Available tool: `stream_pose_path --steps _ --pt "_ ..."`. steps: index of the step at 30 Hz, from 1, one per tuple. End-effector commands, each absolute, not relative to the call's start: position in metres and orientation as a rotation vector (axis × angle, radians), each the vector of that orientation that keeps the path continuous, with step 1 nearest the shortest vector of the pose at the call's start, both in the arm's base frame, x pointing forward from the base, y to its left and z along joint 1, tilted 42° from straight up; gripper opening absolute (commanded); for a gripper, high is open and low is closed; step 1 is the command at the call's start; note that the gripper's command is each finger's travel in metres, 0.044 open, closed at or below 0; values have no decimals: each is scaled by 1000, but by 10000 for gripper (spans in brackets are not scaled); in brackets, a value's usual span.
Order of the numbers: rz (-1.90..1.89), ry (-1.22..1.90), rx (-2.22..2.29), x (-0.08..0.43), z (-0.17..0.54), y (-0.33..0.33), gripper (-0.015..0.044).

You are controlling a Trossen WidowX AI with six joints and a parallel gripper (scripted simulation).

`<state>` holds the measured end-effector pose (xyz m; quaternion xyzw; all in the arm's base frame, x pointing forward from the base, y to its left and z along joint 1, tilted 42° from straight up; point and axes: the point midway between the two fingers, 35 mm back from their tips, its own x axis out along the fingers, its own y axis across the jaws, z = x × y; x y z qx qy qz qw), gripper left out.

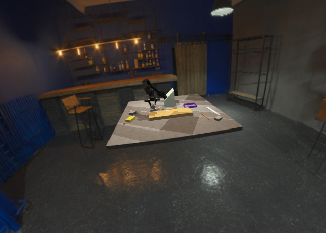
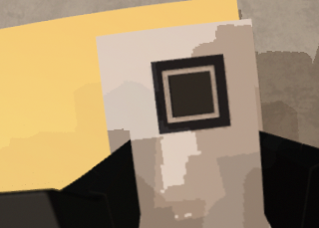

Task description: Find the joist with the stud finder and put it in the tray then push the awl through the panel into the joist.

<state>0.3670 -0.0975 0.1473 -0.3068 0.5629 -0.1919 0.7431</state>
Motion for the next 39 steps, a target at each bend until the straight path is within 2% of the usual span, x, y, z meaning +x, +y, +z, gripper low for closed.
stream_pose_path --steps 1,39 --pt "-412 1233 -675 368 141 -101 0" --pt "-414 1232 -679 368 98 -138 0"
